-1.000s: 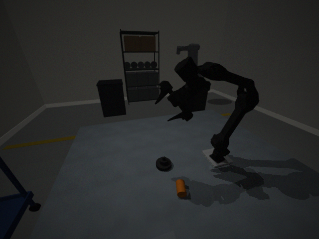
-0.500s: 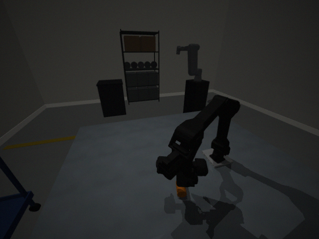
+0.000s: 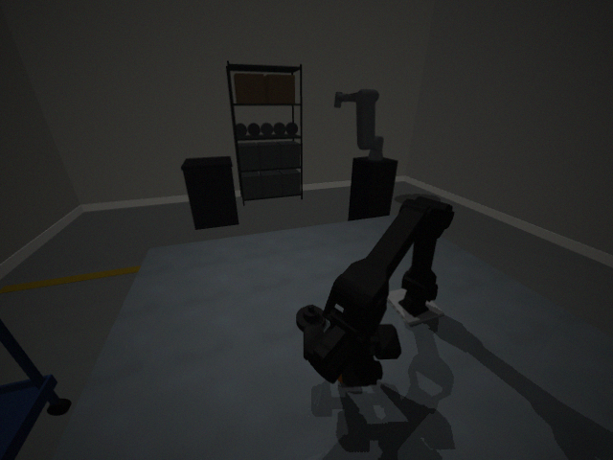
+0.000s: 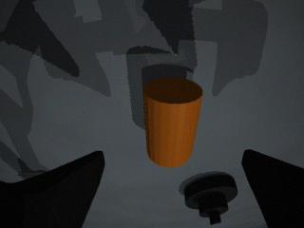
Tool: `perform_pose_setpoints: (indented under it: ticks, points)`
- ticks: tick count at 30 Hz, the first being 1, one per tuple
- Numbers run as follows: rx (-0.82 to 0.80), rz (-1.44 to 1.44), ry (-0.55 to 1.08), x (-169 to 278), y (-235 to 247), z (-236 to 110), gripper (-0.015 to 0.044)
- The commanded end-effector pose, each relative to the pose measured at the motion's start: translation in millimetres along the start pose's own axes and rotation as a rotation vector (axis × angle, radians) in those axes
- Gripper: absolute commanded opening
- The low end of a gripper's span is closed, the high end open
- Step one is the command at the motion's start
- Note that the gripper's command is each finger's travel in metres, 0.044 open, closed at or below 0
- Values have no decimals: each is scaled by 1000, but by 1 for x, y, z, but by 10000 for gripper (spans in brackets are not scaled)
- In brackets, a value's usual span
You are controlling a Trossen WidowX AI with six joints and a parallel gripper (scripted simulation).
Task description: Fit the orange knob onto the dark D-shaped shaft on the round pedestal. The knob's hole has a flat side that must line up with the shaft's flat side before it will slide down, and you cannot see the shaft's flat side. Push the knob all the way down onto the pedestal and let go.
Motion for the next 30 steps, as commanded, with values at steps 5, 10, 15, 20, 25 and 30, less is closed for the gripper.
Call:
perform_pose_setpoints:
  ticks: [5,10,15,20,25,30]
  points:
    - [-5,5,0,-4,0,11,440]
    - [-5,5,0,-7,-1,19,440]
    - [-5,5,0,-10,-2,26,440]
    - [-5,5,0,-13,-2,34,440]
    - [-5,5,0,-16,-2,42,440]
    - [-5,5,0,-17,-2,44,387]
Point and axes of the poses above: the point midway between the two fingers, 35 mm back from their tips, its own z axis out along the fingers, its own y axis across the jaws, x = y × z, the point moved 3 cm from there along -z, back along the fingers, and after that the axes turned 11 degrees about -z, right-handed, at the moved point
